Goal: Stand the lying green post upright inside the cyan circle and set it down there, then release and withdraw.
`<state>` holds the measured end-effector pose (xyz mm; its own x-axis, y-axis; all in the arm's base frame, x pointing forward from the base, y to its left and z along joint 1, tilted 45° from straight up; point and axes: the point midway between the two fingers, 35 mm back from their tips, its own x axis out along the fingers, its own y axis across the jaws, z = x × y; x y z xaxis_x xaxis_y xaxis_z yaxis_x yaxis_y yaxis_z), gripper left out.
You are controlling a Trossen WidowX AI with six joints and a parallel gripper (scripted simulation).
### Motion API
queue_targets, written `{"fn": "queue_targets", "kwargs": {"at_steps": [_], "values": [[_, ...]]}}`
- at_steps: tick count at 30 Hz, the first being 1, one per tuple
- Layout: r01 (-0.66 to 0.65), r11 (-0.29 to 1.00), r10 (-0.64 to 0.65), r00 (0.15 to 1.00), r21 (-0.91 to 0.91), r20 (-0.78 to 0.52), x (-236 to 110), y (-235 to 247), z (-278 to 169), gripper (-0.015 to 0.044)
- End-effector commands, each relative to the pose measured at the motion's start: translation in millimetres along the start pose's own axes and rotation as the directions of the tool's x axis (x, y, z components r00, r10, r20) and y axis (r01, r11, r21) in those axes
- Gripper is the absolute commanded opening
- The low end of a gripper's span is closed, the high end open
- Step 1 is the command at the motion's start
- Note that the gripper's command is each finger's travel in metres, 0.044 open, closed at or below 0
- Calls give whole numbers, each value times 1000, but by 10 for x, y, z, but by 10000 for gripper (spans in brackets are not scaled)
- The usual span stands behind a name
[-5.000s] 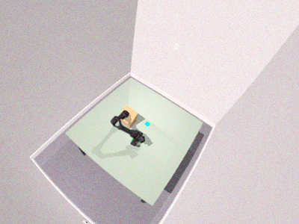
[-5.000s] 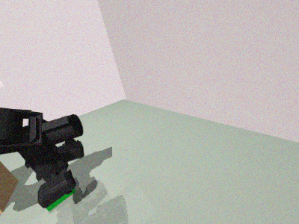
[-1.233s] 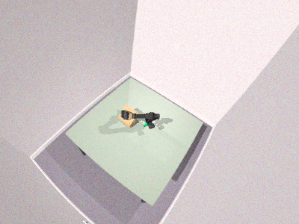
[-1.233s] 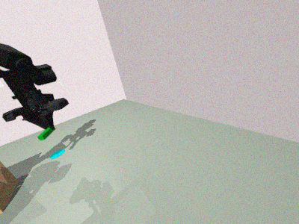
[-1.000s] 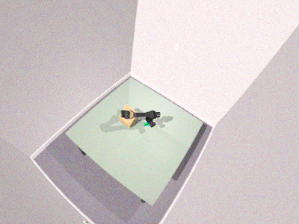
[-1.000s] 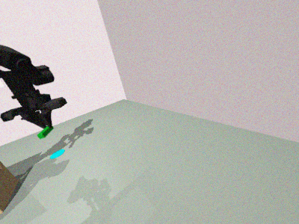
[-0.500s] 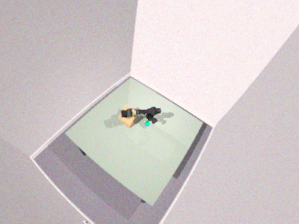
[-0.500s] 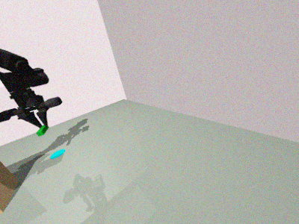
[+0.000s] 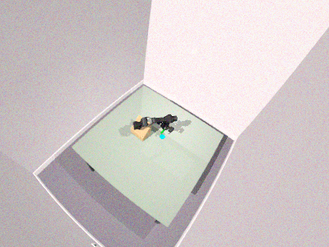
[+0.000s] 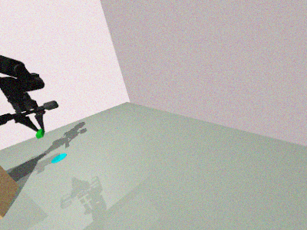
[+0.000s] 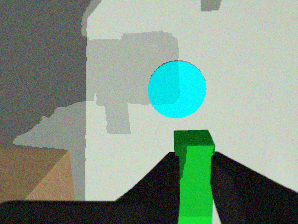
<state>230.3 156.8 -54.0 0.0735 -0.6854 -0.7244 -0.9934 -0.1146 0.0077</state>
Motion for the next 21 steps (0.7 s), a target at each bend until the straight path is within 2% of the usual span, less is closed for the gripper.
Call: {"fn": "queue_targets", "kwargs": {"at_steps": [1,21], "values": [[-2,1000,2,1000,-17,2,2,11,32,23],[-105,994,108,988,-33,114,127,64,14,23]]}}
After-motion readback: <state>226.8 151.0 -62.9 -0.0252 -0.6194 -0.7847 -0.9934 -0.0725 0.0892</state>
